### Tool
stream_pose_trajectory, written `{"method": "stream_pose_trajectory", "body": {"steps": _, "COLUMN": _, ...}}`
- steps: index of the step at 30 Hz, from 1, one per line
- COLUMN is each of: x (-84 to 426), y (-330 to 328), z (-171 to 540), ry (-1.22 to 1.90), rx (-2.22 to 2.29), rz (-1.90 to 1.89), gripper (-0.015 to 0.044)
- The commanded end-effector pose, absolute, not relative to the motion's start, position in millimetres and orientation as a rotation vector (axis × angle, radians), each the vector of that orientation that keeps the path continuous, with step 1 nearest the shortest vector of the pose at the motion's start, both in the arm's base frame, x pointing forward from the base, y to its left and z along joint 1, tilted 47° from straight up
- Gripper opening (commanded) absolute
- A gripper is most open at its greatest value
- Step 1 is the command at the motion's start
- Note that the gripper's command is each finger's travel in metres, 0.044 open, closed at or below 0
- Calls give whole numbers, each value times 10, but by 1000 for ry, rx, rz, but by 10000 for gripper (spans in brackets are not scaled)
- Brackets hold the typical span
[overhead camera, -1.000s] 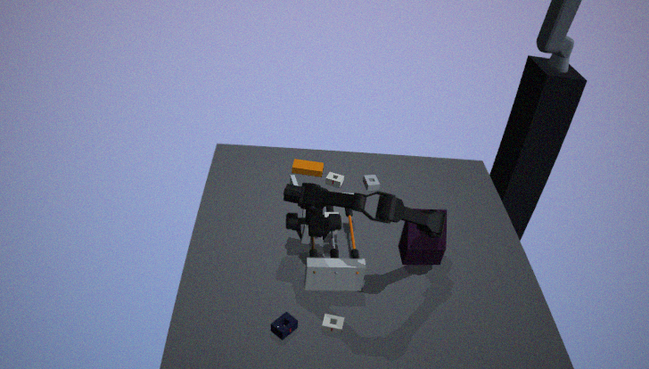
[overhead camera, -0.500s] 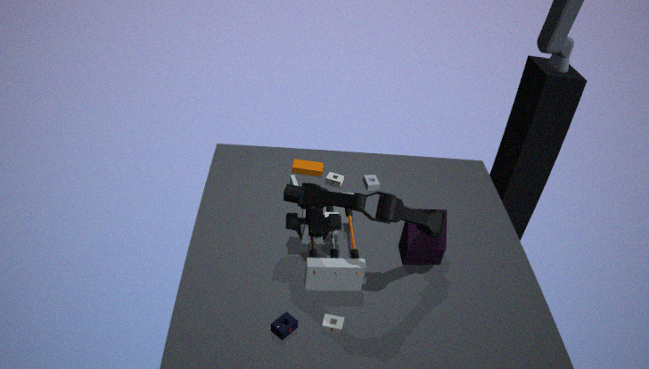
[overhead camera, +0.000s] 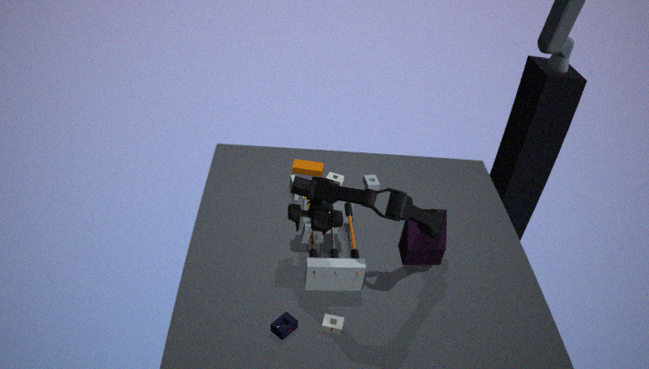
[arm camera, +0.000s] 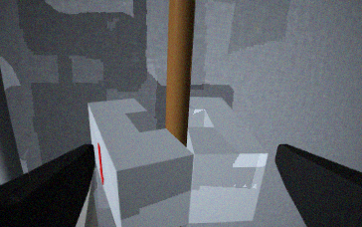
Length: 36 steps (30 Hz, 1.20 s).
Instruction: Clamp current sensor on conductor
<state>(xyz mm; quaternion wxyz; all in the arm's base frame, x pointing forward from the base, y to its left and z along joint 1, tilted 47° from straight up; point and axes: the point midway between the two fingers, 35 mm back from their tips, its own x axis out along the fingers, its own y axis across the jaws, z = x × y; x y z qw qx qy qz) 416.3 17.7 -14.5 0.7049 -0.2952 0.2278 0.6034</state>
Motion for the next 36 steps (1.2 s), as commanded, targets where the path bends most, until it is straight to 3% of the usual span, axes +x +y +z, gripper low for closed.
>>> {"method": "stream_pose_trajectory", "body": {"steps": 1, "x": 4159, "y": 221, "z": -162, "ry": 506, "rx": -651, "rz": 1340, "gripper": 440}}
{"method": "stream_pose_trajectory", "body": {"steps": 36, "x": 4320, "y": 334, "z": -273, "ry": 417, "rx": -686, "rz": 1123, "gripper": 440}}
